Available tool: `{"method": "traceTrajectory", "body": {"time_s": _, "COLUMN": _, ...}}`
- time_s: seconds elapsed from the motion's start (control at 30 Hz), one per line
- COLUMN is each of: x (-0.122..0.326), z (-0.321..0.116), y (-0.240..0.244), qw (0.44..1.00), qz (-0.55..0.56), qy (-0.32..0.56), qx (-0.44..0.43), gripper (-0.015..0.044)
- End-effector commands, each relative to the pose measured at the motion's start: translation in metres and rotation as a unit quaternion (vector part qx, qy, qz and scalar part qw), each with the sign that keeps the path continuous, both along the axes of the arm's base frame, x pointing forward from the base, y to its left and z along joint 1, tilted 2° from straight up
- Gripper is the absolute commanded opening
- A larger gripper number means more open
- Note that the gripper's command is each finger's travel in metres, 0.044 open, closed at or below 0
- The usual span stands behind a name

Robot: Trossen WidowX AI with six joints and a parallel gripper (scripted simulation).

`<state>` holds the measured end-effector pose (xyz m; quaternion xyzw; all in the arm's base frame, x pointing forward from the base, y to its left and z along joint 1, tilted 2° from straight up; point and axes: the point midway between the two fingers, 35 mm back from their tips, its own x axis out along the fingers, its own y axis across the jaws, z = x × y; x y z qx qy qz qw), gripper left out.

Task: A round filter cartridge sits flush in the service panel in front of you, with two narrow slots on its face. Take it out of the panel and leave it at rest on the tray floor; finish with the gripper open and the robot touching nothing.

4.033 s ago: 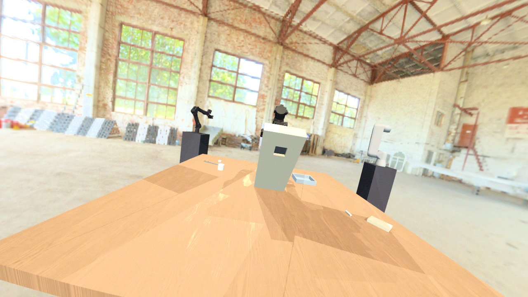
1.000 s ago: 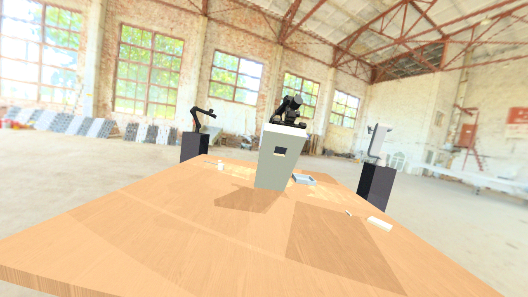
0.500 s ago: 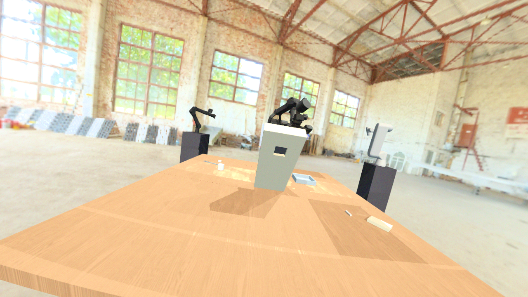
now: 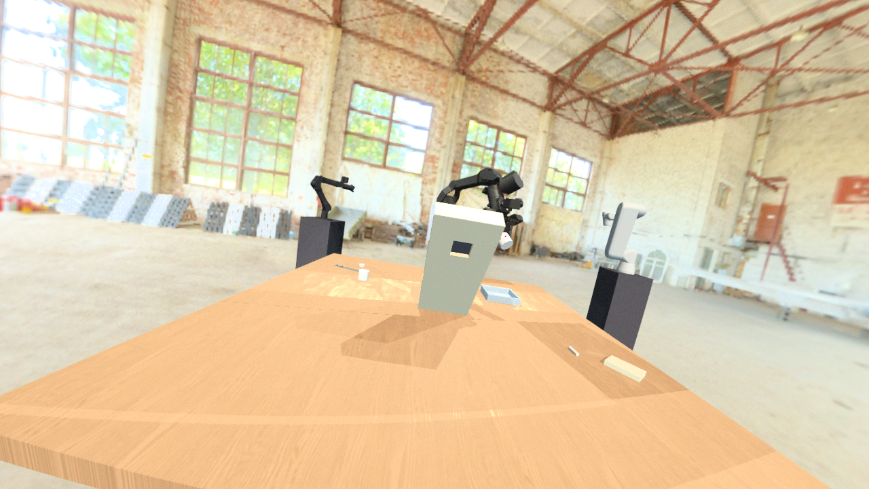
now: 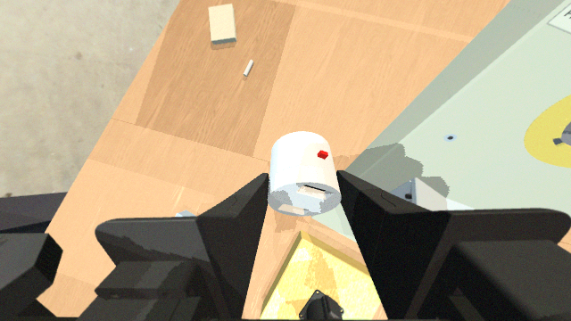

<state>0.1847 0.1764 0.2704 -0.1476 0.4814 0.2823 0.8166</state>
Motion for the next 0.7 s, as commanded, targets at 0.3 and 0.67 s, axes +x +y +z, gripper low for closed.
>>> {"method": "traceTrajectory", "body": {"time_s": 0.3, "x": -0.048, "z": -0.012, "y": 0.046, "qw": 0.984, "qz": 0.176, "qy": -0.008, "qx": 0.009, "gripper": 0.0}}
{"method": "traceTrajectory", "body": {"time_s": 0.67, "x": -0.095, "z": -0.023, "y": 0.073, "qw": 0.949, "qz": 0.314, "qy": -0.014, "qx": 0.017, "gripper": 0.0}}
